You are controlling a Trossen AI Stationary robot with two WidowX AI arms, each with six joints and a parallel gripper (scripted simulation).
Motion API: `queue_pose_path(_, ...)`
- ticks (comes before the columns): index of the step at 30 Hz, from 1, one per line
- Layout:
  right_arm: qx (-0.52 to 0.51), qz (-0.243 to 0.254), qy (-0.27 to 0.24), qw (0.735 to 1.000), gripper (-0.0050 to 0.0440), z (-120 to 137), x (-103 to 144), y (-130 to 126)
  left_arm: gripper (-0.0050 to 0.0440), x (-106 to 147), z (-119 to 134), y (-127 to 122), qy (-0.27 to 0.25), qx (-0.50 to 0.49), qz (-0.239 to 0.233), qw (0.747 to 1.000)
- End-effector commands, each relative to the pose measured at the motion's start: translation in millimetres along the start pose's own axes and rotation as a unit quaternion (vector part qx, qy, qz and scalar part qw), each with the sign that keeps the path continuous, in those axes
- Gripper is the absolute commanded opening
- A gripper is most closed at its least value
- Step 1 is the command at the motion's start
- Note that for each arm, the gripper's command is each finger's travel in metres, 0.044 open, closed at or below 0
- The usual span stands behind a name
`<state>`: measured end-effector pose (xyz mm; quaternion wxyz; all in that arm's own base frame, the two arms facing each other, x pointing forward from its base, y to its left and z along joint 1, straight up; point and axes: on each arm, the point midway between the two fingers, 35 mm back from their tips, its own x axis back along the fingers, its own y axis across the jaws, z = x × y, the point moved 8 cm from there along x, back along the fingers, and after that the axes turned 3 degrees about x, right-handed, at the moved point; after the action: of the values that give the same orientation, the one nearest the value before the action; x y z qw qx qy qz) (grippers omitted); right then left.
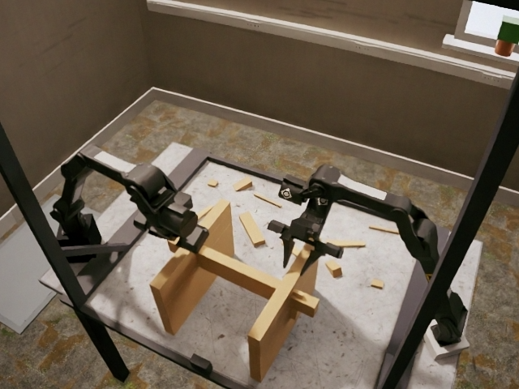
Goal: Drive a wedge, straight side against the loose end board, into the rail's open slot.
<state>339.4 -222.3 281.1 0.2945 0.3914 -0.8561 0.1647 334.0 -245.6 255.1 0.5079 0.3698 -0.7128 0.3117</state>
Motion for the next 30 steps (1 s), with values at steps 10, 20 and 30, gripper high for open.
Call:
queue_pose_path(10, 0.009, 0.006, -0.052, 0.999, 0.0204, -12.6, 3.5, 1.5, 0.0207, 9.5, -1.8, 1.7, 0.001, 0.001, 0.013, 1.000)
queue_pose_path(20, 0.015, 0.014, -0.043, 0.999, 0.0204, -26.6, 0.6, 11.2, 0.0207, 13.4, -17.5, 6.6, 0.010, -0.005, 0.038, 0.999)
queue_pose_path(30, 0.017, 0.036, -0.012, 0.999, 0.0204, -40.3, -8.9, 23.1, 0.0207, 17.0, -37.9, 11.8, 0.017, -0.029, 0.091, 0.995)
